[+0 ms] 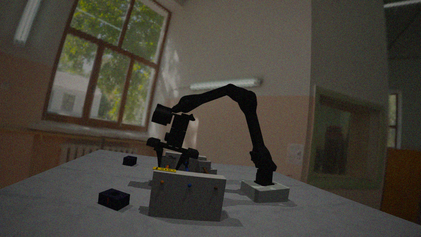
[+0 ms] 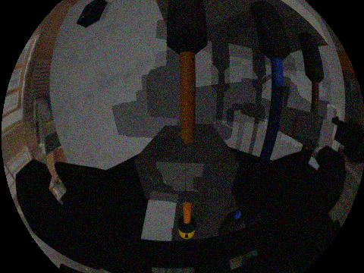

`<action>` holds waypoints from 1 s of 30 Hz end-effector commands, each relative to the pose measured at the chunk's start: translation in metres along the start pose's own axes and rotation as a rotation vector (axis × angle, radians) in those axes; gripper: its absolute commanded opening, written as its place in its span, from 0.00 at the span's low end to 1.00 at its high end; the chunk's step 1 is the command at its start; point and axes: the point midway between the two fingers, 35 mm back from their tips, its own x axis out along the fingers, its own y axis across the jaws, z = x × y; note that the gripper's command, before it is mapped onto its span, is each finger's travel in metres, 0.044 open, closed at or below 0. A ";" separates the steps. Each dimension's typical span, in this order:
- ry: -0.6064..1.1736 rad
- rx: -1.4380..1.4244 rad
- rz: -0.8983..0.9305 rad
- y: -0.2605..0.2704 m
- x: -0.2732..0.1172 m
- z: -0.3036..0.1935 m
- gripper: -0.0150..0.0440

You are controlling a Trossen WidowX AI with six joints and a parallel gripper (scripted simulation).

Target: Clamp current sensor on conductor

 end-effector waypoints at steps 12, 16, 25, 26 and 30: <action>0.000 0.000 0.000 0.000 0.000 0.000 1.00; 0.000 0.000 0.003 0.000 -0.003 0.000 1.00; 0.000 -0.004 0.129 -0.014 -0.103 -0.001 1.00; 0.000 -0.004 0.129 -0.014 -0.103 -0.001 1.00; 0.000 -0.004 0.129 -0.014 -0.103 -0.001 1.00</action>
